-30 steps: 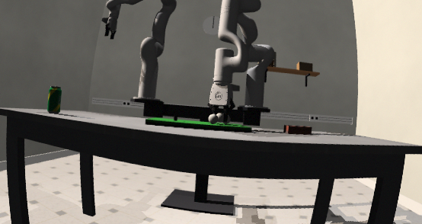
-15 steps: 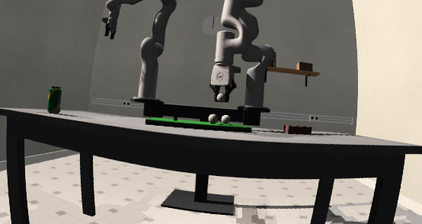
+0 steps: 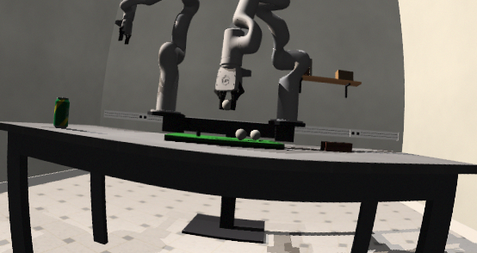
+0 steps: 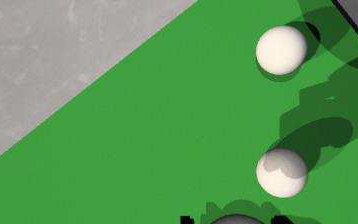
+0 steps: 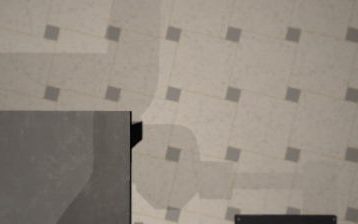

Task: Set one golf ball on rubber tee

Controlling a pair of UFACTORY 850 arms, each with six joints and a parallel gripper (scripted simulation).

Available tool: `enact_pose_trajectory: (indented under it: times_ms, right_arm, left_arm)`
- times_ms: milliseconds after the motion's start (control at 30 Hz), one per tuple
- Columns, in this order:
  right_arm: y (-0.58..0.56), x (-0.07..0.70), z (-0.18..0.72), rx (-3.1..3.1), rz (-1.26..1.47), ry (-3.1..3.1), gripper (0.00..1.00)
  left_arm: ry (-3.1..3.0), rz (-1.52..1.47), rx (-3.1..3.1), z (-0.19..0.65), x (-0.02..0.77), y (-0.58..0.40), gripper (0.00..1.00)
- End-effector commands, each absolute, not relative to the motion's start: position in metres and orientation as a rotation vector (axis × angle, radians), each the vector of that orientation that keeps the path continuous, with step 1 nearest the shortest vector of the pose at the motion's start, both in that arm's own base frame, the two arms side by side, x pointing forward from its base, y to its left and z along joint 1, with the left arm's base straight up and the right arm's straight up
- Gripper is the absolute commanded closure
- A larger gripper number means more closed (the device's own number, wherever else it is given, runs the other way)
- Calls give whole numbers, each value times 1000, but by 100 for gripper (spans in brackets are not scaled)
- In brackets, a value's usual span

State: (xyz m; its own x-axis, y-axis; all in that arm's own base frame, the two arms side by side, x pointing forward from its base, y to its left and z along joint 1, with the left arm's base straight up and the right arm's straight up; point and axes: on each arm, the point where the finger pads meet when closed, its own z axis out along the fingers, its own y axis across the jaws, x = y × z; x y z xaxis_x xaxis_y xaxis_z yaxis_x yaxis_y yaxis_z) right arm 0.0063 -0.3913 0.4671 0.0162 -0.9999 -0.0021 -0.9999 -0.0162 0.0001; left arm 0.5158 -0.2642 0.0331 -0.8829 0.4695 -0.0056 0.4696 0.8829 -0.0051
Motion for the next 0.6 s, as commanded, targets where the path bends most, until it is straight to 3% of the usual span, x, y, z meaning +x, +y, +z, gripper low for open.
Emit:
enact_pose_trajectory:
  times_ms: [0,567]
  right_arm:
    - [-392,6,468,-2239,0,2203,0]
    - [-392,6,468,-2239,0,2203,0]
  left_arm:
    - [3047,-1,758,38,530,-310,100]
    - [3047,-1,758,35,538,-367,100]
